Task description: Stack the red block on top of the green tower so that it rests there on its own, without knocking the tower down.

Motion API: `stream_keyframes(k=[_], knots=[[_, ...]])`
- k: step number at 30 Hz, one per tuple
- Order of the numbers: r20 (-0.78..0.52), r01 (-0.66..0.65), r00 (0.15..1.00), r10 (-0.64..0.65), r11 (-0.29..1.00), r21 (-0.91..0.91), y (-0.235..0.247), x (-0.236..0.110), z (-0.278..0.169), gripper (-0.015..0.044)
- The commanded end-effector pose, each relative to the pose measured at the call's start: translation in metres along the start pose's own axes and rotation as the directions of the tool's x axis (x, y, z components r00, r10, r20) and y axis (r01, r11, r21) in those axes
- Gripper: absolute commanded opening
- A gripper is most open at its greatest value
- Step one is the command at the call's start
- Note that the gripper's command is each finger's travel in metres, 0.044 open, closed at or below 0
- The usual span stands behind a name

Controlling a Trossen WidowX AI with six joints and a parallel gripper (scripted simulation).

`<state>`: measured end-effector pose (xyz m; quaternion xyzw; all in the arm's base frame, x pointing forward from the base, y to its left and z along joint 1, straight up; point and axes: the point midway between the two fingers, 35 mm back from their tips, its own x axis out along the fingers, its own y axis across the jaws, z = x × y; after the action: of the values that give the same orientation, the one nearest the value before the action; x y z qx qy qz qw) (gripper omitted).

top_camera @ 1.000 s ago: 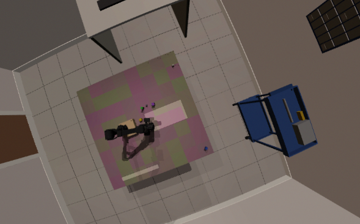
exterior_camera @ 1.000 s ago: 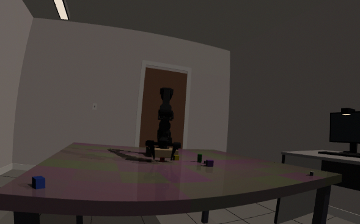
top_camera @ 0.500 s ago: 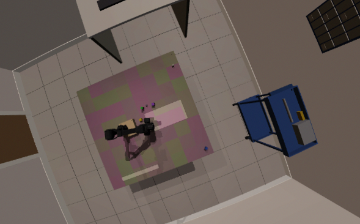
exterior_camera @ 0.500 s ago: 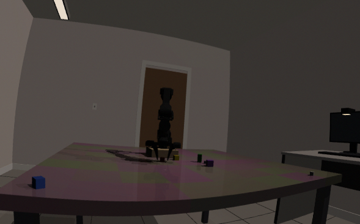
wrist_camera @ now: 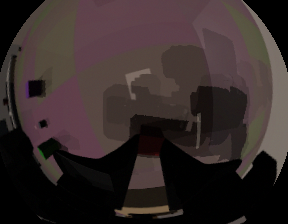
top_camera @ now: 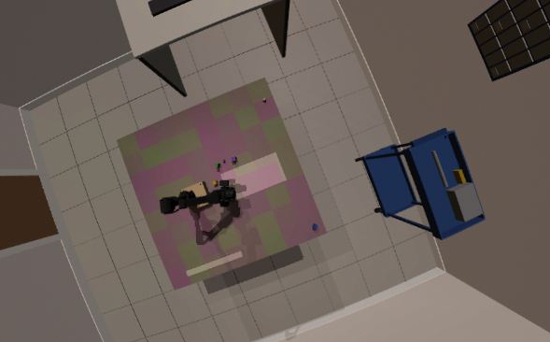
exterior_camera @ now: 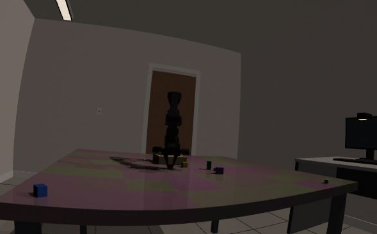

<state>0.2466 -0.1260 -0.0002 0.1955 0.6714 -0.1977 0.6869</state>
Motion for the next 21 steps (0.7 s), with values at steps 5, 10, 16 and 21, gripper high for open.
stream_keyframes(k=[5, 10, 16, 21], knots=[[0.0, 0.005, 1.0, -0.005, 1.0, -0.005, 0.0, -0.01, 0.001, 0.0], [0.0, 0.005, 1.0, -0.005, 1.0, -0.005, 0.0, -0.035, 0.001, 0.0], [0.001, 0.004, 1.0, -0.004, 1.0, -0.005, 0.0, -0.062, 0.001, 0.0], [0.001, 0.004, 1.0, -0.004, 1.0, -0.005, 0.0, -0.086, 0.001, 0.0]])
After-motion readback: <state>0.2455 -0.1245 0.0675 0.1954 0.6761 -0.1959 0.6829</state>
